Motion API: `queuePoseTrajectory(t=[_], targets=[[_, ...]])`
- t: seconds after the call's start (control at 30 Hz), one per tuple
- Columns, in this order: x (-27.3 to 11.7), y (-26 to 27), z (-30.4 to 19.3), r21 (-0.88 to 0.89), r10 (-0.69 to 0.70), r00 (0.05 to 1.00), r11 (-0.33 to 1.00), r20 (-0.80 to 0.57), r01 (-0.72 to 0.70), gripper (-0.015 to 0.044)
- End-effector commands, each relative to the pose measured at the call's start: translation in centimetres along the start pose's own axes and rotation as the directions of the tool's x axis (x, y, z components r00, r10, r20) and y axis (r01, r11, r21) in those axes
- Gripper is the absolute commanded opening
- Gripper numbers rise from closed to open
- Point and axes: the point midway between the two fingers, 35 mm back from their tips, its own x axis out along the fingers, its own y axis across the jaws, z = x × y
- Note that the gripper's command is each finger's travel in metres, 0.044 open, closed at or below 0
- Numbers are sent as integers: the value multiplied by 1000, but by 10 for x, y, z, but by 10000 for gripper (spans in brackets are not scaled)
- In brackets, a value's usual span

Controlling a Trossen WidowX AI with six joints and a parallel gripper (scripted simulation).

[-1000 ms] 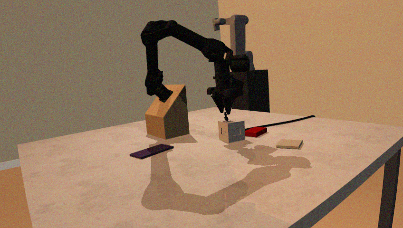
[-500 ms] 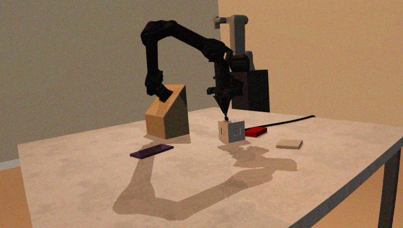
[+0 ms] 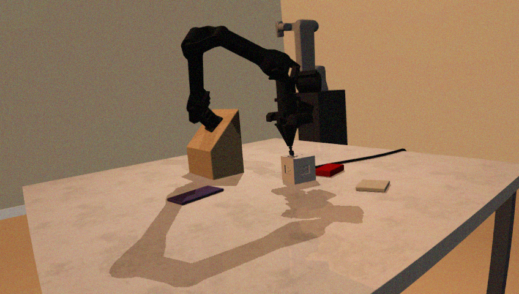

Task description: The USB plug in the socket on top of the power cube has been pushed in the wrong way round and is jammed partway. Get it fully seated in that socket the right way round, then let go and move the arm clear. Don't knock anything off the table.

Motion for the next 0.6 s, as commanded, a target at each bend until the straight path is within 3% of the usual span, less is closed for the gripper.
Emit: queuePoseTrajectory(t=[0.0, 0.57], targets=[[-3, 0, 0, 3, 0, 1000, 1000, 1, 0, 0], [-14, 0, 0, 3, 0, 1000, 1000, 2, 0, 0]])
